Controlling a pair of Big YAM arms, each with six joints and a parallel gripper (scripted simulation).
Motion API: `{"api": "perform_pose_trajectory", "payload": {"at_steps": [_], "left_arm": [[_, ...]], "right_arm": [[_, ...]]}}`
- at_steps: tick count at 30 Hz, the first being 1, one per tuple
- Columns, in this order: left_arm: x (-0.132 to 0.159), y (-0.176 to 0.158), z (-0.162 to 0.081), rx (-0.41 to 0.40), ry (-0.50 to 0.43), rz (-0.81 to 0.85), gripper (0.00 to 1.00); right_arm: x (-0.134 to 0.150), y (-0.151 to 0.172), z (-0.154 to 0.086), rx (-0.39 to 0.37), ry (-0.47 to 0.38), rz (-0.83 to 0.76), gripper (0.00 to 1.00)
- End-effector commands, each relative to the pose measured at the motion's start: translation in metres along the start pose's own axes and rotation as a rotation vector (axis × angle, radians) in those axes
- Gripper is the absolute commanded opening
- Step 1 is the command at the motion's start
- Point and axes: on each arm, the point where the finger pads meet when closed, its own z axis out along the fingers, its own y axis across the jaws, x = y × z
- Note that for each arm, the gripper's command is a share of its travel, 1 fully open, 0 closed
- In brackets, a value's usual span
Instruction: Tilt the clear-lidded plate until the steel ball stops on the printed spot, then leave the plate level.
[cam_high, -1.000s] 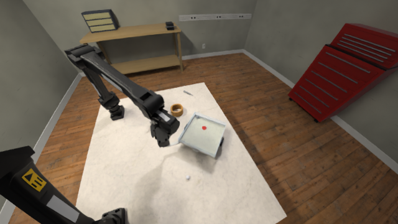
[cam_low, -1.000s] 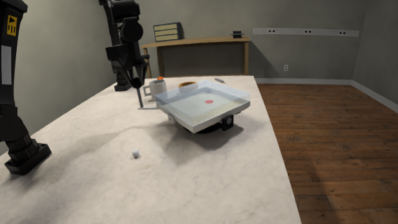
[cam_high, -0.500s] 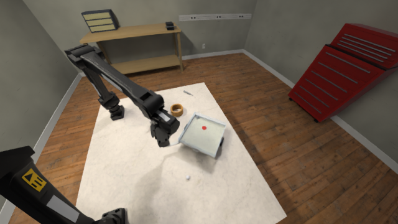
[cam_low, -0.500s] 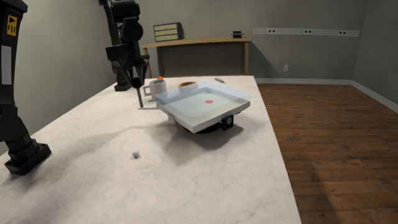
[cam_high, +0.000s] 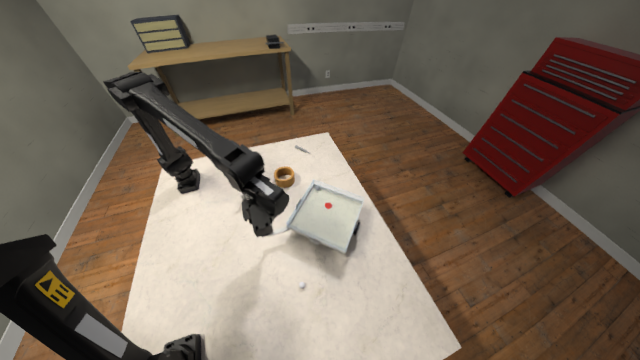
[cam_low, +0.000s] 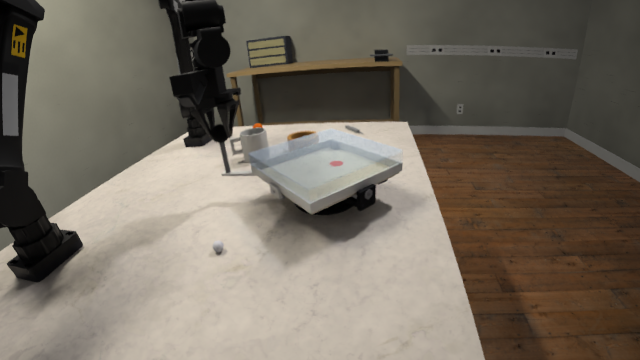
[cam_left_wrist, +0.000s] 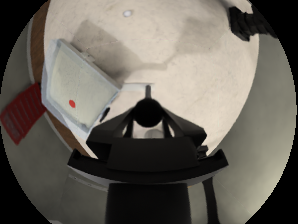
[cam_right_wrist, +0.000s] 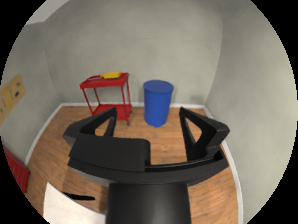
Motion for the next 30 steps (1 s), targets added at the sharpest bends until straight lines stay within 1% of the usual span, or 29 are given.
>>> {"api": "perform_pose_trajectory", "payload": {"at_steps": [1,5,17,25,30], "left_arm": [[-0.017,0.005,0.002,-0.016,-0.018,0.01,0.0],[-0.026,0.01,-0.008,-0.032,-0.038,0.007,0.0],[-0.03,0.008,-0.008,-0.024,-0.03,0.003,0.0],[-0.027,0.009,-0.009,-0.024,-0.032,0.016,0.0],[-0.018,0.014,-0.008,-0.022,-0.027,0.011,0.0]], "right_arm": [[-0.036,-0.008,0.006,0.015,-0.065,0.013,1.0],[-0.036,-0.008,0.006,0.015,-0.065,0.013,1.0],[-0.036,-0.008,0.006,0.015,-0.065,0.013,1.0],[-0.036,-0.008,0.006,0.015,-0.065,0.013,1.0],[-0.036,-0.008,0.006,0.015,-0.065,0.013,1.0]]}}
